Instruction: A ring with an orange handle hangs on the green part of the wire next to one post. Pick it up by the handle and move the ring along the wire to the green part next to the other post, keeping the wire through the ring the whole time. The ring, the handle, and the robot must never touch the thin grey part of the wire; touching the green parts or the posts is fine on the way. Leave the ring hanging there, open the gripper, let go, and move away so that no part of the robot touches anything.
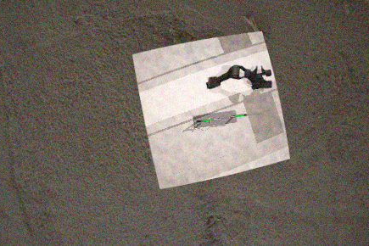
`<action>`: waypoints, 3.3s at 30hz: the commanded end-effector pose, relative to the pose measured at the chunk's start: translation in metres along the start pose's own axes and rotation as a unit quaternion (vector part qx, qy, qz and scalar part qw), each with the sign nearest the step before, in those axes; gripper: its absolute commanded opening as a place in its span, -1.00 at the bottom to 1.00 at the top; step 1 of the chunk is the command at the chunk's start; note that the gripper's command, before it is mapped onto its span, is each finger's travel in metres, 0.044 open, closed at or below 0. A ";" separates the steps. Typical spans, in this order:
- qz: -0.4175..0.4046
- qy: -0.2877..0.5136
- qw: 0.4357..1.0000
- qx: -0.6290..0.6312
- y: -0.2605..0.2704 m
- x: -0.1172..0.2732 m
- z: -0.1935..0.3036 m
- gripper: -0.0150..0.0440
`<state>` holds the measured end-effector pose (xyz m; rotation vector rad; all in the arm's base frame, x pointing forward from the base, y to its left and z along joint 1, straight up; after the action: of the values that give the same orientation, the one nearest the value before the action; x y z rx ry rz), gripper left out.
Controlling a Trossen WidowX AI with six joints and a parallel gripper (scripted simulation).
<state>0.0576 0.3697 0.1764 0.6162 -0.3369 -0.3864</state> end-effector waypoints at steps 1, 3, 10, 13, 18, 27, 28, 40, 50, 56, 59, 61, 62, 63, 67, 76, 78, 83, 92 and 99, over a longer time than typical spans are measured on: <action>-0.027 -0.042 0.998 0.031 -0.007 0.027 0.001 0.05; -0.042 -0.069 0.996 0.048 -0.012 0.042 0.002 0.05; -0.087 -0.162 0.977 0.106 -0.033 0.095 0.007 0.05; -0.105 -0.203 0.965 0.130 -0.044 0.119 0.008 0.05; -0.129 -0.271 0.939 0.169 -0.064 0.155 0.013 0.05; -0.152 -0.397 0.876 0.230 -0.106 0.209 0.029 0.05; -0.153 -0.410 0.867 0.236 -0.111 0.214 0.031 0.05; -0.145 -0.574 0.752 0.290 -0.175 0.267 0.059 0.05; -0.102 -0.698 0.637 0.310 -0.230 0.292 0.087 0.05; -0.059 -0.764 0.565 0.306 -0.263 0.298 0.104 0.05; -0.033 -0.793 0.529 0.300 -0.279 0.298 0.113 0.05; -0.015 -0.811 0.505 0.294 -0.289 0.297 0.119 0.05; -0.005 -0.820 0.493 0.291 -0.294 0.297 0.121 0.05; 0.005 -0.828 0.481 0.287 -0.299 0.296 0.124 0.05; 0.048 -0.858 0.434 0.270 -0.318 0.292 0.135 0.05; 0.150 -0.903 0.340 0.215 -0.354 0.272 0.157 0.05; 0.174 -0.909 0.321 0.200 -0.361 0.266 0.161 0.05; 0.236 -0.918 0.277 0.158 -0.376 0.251 0.169 0.05; 0.280 -0.918 0.249 0.126 -0.385 0.240 0.174 0.05; 0.285 -0.917 0.250 0.122 -0.372 0.263 0.179 0.05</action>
<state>0.1128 -0.1118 0.1266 -0.0816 -2.9392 -0.1260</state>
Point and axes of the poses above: the point midway between the two fingers, 35 mm back from their tips, its own x axis back along the fingers, its own y axis across the jaws, z = x × y, the point moved 9 cm from there along x, back along the fingers, and after that the axes turned 5 degrees about -x, right-handed, at the moved point
